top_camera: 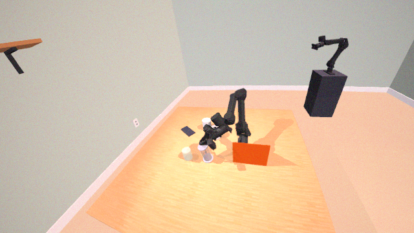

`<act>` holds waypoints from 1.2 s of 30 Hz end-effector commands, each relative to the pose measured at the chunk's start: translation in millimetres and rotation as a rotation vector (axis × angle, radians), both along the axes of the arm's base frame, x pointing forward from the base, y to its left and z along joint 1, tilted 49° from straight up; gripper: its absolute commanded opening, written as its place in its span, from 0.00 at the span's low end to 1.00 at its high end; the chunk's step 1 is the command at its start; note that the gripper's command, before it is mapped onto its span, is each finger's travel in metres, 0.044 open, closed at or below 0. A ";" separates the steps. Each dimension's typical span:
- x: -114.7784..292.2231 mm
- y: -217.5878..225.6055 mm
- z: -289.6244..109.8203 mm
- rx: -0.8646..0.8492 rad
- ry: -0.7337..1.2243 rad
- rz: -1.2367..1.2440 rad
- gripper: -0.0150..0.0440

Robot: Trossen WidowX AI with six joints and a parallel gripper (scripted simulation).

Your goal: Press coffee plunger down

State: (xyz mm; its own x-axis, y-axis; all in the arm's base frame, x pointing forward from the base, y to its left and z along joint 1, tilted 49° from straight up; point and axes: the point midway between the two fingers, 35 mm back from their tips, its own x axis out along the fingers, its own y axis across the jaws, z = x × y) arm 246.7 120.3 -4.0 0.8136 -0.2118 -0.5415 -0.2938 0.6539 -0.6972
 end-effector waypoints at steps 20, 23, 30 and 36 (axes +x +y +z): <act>-1.3 7.2 4.7 -0.001 0.006 -0.002 1.00; -5.8 23.5 19.2 -0.004 0.014 -0.007 1.00; -23.2 49.1 62.4 -0.020 0.010 -0.010 1.00; -23.8 48.7 62.1 -0.020 0.010 -0.011 1.00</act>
State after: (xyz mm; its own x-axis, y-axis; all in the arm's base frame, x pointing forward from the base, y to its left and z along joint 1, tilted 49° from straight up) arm 224.9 168.9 52.8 0.8048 -0.2259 -0.5489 -0.3014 0.6411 -0.7058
